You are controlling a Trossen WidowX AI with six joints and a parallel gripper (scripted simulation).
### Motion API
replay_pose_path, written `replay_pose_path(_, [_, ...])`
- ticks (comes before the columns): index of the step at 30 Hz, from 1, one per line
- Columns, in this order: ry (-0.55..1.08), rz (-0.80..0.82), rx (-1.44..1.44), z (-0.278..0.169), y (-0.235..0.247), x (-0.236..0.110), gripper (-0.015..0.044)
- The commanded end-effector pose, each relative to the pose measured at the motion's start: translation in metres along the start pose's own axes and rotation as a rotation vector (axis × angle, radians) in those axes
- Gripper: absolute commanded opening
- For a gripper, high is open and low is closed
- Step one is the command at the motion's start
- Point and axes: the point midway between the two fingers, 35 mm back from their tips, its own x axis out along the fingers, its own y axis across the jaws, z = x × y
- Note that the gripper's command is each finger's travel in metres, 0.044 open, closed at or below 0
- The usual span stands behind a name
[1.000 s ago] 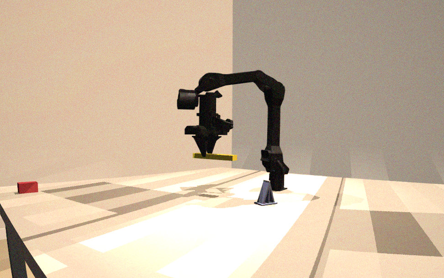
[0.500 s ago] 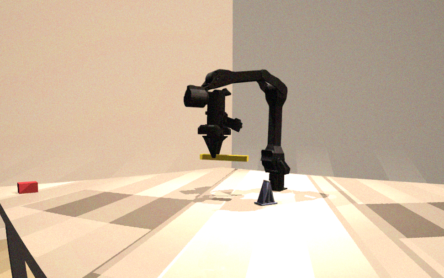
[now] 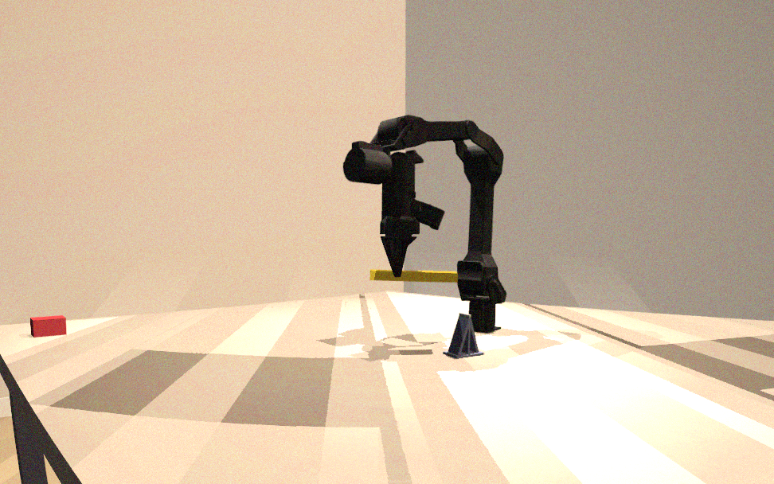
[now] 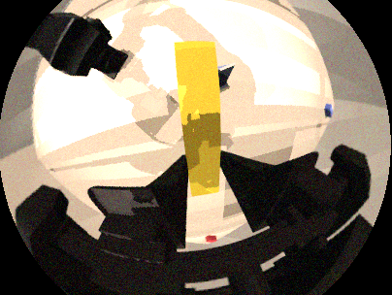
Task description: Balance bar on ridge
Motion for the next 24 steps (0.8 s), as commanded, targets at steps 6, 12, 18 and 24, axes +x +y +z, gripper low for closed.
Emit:
replay_pose_path(6, [-0.006, -0.001, -0.161, 0.027, -0.024, 0.0, 0.0])
replay_pose_path(12, [-0.007, -0.002, -0.259, 0.045, -0.038, 0.0, 0.0])
replay_pose_path(18, [-0.008, -0.004, -0.354, 0.064, -0.053, 0.0, 0.0])
replay_pose_path(24, [-0.009, -0.006, -0.432, 0.081, -0.065, -0.001, 0.0])
